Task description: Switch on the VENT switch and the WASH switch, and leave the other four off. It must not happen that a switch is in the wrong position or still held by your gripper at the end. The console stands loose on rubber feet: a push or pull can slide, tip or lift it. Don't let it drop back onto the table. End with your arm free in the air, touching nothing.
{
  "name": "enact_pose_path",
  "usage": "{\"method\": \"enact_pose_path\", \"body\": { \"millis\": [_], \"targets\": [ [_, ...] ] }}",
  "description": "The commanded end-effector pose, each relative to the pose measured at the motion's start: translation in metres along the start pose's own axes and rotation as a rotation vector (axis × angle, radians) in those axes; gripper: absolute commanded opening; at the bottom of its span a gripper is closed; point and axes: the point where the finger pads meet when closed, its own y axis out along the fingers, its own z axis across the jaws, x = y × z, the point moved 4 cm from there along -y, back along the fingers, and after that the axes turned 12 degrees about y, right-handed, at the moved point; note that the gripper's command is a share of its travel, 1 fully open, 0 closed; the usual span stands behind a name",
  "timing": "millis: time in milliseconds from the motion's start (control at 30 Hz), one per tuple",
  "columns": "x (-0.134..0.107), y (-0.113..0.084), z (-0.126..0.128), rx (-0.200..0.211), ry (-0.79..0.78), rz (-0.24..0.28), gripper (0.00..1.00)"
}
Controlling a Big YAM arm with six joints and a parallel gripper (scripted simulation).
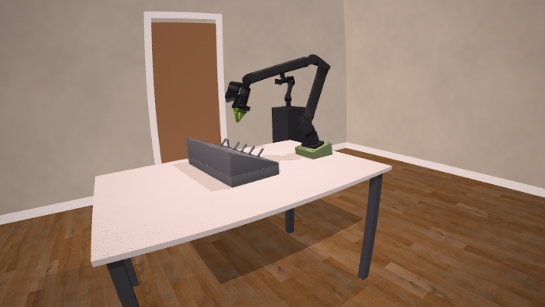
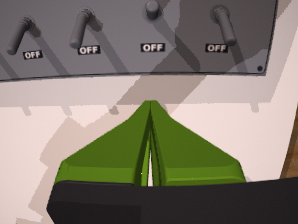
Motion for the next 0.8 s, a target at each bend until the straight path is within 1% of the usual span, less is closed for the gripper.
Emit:
{"method": "enact_pose_path", "body": {
  "millis": [0, 67, 200, 233, 267, 333, 367, 400, 433, 567, 600, 767],
  "targets": [
    [0.028, -0.042, -0.002, -0.035, -0.049, -0.073, 0.00],
    [0.028, -0.030, 0.000, -0.013, -0.052, -0.044, 0.00],
    [0.027, -0.030, 0.000, -0.014, -0.051, -0.042, 0.00],
    [0.008, -0.013, 0.004, 0.008, -0.038, 0.002, 0.00],
    [0.004, -0.022, 0.012, -0.006, -0.031, -0.023, 0.00],
    [-0.009, -0.022, 0.030, -0.011, -0.034, -0.038, 0.00],
    [-0.020, -0.021, 0.042, -0.009, -0.032, -0.036, 0.00],
    [-0.034, -0.021, 0.053, -0.002, -0.026, -0.019, 0.00],
    [-0.042, -0.020, 0.060, -0.001, -0.025, -0.018, 0.00],
    [-0.044, -0.020, 0.064, -0.004, -0.028, -0.028, 0.00],
    [-0.038, -0.020, 0.053, -0.015, -0.007, -0.026, 0.00],
    [-0.040, -0.018, 0.054, -0.013, -0.005, -0.021, 0.00]
  ]
}}
